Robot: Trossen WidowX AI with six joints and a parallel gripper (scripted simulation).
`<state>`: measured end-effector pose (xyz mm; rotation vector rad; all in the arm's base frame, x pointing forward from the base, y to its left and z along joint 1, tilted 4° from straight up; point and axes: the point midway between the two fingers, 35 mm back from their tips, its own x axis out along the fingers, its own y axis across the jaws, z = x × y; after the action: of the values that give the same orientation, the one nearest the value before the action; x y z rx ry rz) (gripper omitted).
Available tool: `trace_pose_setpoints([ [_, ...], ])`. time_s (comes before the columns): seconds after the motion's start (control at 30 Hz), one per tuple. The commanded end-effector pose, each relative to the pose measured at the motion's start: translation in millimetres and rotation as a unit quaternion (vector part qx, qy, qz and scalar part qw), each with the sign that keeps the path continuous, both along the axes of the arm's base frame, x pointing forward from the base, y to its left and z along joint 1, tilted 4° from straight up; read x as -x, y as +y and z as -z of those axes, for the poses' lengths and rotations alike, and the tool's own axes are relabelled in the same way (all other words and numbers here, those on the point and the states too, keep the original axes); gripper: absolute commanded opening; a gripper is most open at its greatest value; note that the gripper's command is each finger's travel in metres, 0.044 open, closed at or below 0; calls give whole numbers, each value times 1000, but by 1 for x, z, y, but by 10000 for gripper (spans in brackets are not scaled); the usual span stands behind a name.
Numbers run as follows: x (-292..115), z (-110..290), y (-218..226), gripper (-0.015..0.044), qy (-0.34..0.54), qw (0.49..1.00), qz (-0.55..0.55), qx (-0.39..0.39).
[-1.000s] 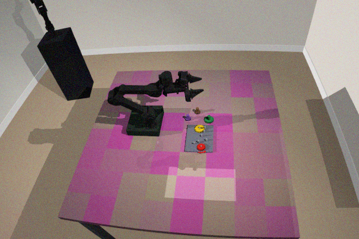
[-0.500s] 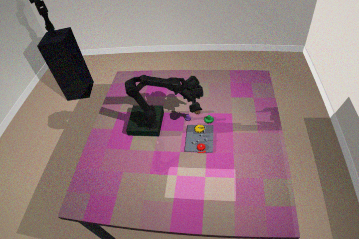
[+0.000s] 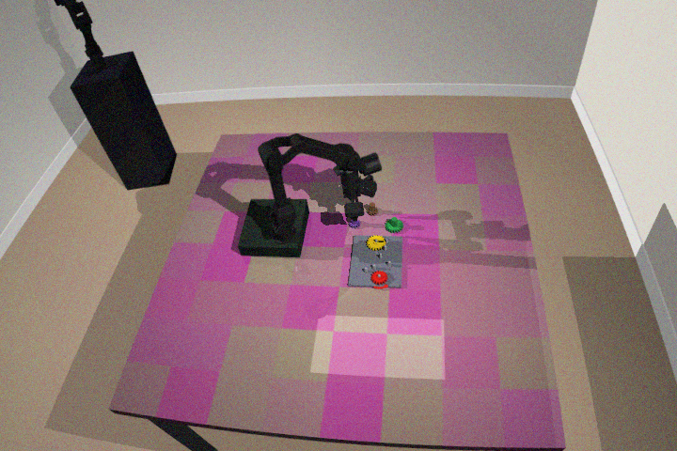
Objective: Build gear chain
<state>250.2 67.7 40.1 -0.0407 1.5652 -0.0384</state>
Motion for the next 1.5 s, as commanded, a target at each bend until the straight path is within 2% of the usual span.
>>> trace_pose_setpoints([
  [0.0,1,13,-2,440,5,1000,1,4],
  [1.03,2,41,-4,440,5,1000,1,4],
  [1.47,2,41,-4,99,5,1000,1,4],
])
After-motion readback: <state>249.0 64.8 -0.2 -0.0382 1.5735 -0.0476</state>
